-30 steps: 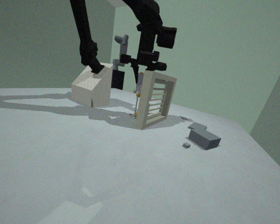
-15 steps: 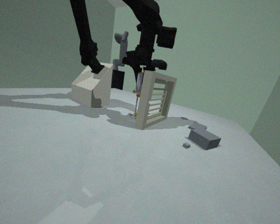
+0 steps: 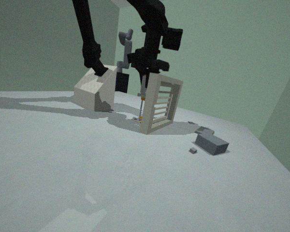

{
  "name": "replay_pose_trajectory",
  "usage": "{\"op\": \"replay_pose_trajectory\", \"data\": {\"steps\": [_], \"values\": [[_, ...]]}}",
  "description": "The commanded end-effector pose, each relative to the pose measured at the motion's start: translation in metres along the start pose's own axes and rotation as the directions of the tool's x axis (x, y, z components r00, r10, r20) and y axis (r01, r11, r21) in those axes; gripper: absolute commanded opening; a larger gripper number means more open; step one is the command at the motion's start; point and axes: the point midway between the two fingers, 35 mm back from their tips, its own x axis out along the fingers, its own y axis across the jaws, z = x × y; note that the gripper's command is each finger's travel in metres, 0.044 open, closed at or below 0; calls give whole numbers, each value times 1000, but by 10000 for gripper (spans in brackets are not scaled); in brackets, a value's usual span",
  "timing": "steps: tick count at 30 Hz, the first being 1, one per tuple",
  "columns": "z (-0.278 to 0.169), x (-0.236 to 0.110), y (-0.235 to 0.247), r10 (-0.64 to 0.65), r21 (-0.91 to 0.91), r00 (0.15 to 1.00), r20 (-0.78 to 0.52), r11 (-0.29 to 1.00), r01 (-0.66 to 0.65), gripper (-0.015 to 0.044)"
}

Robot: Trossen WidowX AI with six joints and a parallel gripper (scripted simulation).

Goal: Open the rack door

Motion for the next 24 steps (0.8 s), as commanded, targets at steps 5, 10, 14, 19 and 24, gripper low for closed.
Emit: {"op": "replay_pose_trajectory", "data": {"steps": [5, 10, 14, 19, 24], "values": [[-1, 0, 1, 5, 35, 1000, -3, 999, -5, 23], [-1, 0, 1, 5, 35, 1000, -3, 999, -5, 128], [-1, 0, 1, 5, 35, 1000, -3, 999, -5, 233], [-1, 0, 1, 5, 2, 1000, -3, 1000, -5, 295], [-1, 0, 1, 5, -235, 1000, -3, 972, -5, 295]]}}
